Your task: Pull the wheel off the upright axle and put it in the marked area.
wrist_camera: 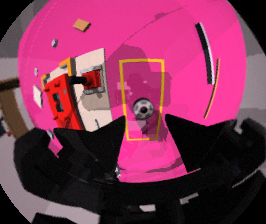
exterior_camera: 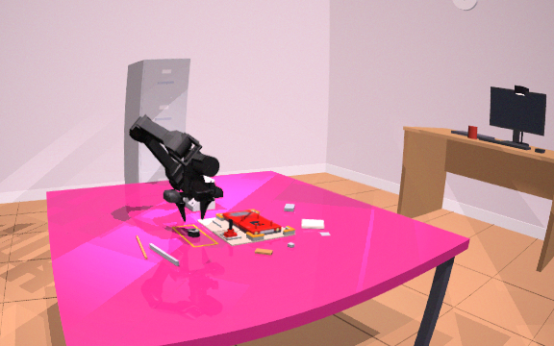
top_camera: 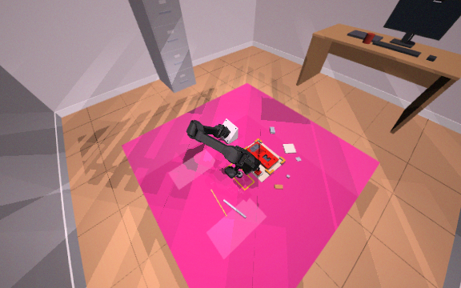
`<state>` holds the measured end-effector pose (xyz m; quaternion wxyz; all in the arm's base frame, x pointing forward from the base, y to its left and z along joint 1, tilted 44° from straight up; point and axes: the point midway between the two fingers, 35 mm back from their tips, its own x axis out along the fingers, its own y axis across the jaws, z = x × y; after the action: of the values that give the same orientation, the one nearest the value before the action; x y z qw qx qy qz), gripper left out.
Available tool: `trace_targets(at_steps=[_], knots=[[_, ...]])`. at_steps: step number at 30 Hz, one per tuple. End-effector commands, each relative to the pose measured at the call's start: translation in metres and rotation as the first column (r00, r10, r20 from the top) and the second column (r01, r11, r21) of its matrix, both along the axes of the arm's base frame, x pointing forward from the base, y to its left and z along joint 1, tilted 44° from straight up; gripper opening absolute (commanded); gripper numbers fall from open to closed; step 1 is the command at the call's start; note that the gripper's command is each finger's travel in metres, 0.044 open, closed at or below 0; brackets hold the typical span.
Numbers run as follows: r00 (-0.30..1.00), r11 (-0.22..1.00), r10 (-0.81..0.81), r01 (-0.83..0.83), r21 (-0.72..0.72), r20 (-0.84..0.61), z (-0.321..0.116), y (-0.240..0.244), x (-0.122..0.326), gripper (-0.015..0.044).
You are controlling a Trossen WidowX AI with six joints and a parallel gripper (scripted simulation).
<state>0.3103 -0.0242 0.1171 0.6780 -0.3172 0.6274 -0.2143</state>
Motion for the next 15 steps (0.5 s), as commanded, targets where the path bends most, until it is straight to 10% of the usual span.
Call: trace_targets(at_steps=[1, 8, 15], knots=[[1.000, 1.000, 0.000, 0.000, 0.003, 0.007, 0.016, 0.014, -0.003, 0.0300], [1.000, 1.000, 0.009, -0.009, 0.015, 0.004, 0.014, 0.039, -0.039, 0.0431], [1.000, 1.000, 0.000, 0.000, 0.005, 0.000, 0.020, 0.060, -0.092, 0.0440]])
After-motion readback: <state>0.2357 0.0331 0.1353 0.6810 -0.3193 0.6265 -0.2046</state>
